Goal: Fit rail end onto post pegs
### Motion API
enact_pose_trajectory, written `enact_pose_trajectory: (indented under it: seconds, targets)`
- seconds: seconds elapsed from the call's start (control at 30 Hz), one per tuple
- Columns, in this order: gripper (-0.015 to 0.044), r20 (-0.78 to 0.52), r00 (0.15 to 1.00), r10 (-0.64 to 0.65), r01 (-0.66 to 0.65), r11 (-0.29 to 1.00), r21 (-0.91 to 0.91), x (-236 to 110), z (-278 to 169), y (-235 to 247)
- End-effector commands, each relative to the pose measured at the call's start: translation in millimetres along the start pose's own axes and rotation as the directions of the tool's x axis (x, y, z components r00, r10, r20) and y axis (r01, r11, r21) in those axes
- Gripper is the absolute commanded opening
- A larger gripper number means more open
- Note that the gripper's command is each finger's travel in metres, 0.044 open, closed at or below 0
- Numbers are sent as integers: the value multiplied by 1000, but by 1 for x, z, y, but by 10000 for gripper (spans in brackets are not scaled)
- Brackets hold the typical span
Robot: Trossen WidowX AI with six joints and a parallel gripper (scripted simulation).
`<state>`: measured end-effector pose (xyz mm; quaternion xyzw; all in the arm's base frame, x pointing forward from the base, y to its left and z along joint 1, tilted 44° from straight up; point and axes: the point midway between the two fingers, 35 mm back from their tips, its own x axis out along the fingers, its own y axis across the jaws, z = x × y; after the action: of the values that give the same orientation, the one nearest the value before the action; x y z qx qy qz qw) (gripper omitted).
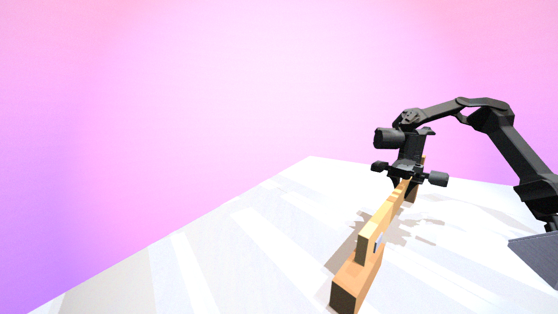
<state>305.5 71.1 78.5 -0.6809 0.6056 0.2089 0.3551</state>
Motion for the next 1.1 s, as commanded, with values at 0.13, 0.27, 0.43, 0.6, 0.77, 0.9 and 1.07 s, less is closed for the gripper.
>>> enact_pose_trajectory:
  seconds: [0.13,0.27,0.43,0.6,0.77,0.9,1.07]
  targets:
    - [0,8,1000,-1,1,1000,-1,-1,2,1]
    - [0,8,1000,-1,1,1000,-1,-1,0,1]
    - [0,8,1000,-1,1,1000,-1,-1,-1,0]
    - [0,8,1000,-1,1,1000,-1,-1,-3,0]
    - [0,8,1000,-1,1,1000,-1,-1,-4,0]
    - [0,8,1000,-1,1,1000,-1,-2,-5,0]
    - [0,8,1000,-1,1,1000,-1,-2,-7,0]
